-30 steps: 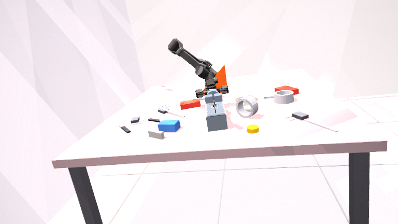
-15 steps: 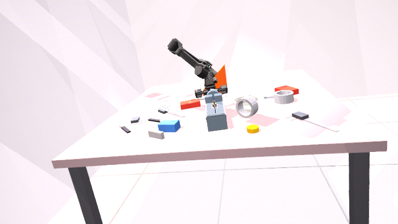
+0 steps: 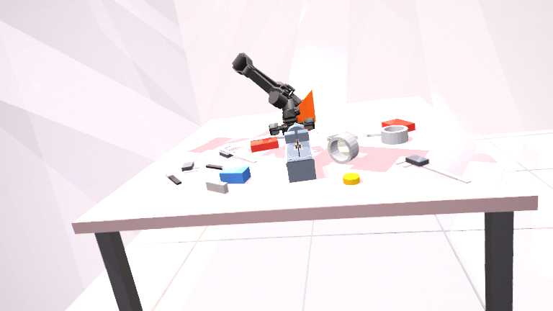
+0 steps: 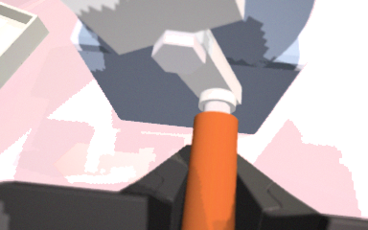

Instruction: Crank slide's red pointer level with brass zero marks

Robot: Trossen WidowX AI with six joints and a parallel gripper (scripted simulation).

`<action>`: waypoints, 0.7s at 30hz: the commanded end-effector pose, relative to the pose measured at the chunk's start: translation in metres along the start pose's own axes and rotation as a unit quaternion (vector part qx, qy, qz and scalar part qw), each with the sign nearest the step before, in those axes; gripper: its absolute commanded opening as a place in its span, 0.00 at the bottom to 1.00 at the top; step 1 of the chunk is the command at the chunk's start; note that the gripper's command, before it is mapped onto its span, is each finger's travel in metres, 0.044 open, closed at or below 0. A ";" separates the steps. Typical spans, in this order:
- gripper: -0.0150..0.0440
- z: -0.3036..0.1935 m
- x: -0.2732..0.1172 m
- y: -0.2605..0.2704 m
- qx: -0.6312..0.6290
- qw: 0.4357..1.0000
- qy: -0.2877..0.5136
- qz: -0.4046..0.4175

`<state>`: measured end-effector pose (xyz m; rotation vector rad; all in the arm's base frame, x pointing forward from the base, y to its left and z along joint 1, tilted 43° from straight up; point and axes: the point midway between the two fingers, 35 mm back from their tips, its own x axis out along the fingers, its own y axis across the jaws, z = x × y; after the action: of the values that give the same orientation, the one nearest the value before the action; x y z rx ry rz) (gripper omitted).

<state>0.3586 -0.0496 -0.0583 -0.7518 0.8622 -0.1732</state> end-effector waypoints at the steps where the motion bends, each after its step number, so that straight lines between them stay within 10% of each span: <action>1: 0.25 0.003 -0.003 -0.008 0.004 1.000 -0.002 -0.010; 21: 0.25 0.018 -0.019 -0.017 0.004 1.000 -0.002 -0.009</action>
<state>0.3611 -0.0479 -0.0355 -0.7517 0.8605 -0.1861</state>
